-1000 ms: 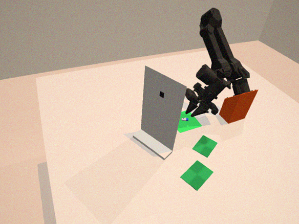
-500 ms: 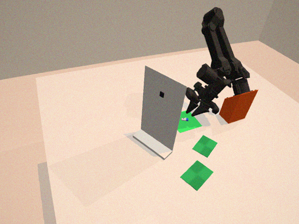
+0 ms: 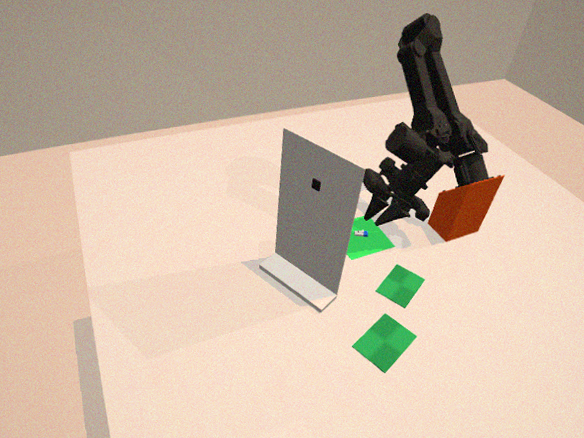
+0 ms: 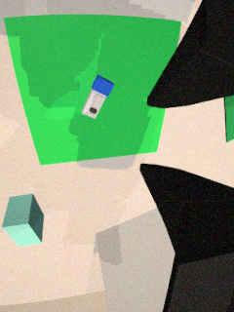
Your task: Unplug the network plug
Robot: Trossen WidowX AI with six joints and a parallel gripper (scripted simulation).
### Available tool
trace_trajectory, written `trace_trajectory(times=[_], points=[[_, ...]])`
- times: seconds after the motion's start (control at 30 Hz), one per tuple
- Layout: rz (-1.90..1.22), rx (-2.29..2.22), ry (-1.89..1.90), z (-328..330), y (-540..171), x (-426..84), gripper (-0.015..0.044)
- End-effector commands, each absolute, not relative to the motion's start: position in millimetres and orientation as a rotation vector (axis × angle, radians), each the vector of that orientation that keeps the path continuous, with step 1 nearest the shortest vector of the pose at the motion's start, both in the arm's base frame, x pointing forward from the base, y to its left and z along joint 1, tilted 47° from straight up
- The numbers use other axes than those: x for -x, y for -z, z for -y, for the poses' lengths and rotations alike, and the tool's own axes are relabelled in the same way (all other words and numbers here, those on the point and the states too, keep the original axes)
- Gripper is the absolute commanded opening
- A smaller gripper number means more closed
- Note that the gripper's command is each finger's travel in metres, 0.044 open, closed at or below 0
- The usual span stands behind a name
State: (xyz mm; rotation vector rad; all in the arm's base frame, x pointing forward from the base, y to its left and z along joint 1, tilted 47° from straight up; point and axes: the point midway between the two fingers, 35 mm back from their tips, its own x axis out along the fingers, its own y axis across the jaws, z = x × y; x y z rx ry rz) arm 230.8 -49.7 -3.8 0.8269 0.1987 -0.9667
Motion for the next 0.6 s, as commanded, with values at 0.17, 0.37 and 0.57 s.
trace_trajectory(times=[0.17,0.37,0.57], points=[[-0.191,-0.832,0.968,44.8,-1.0,-232.5,0.0156],[-0.191,-0.832,0.968,41.7,-3.5,-232.2,0.0156],[-0.191,-0.831,0.969,38.6,-6.4,-231.7,0.0156]])
